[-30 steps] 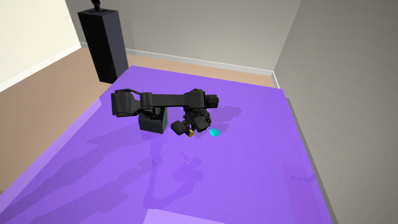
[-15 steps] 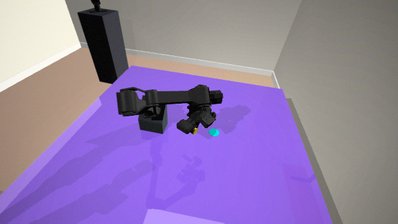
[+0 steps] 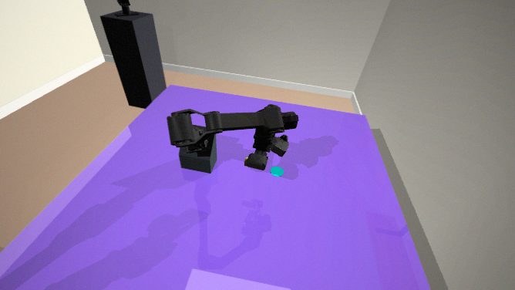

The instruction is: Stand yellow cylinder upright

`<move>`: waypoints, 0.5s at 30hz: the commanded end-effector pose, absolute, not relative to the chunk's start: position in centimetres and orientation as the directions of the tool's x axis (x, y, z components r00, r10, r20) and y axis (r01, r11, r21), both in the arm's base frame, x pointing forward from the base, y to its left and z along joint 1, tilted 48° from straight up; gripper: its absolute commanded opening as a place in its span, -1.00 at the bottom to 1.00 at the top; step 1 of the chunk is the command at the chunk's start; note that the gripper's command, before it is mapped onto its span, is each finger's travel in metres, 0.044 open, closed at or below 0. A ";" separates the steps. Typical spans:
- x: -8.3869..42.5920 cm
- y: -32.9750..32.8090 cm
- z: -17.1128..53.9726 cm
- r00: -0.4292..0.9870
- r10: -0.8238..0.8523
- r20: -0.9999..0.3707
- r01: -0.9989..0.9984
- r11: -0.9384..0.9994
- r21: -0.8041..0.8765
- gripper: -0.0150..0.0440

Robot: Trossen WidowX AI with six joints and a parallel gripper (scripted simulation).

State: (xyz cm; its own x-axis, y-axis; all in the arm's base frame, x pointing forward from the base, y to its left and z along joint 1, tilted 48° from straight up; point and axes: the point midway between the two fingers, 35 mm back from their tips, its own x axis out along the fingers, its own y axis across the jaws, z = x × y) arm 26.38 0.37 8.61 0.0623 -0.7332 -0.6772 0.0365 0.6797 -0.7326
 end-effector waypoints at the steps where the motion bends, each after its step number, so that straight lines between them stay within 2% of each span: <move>1: 27.2 1.2 8.1 0.059 -0.730 -0.680 -0.076 0.676 -0.733 -0.14; 15: 29.4 3.5 6.5 0.060 -0.729 -0.682 -0.416 0.602 -0.681 -0.14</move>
State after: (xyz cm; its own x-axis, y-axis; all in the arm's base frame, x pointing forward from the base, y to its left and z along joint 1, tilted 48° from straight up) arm 28.88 2.86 6.96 0.0634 -0.7316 -0.6788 -0.3355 0.6249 -0.7049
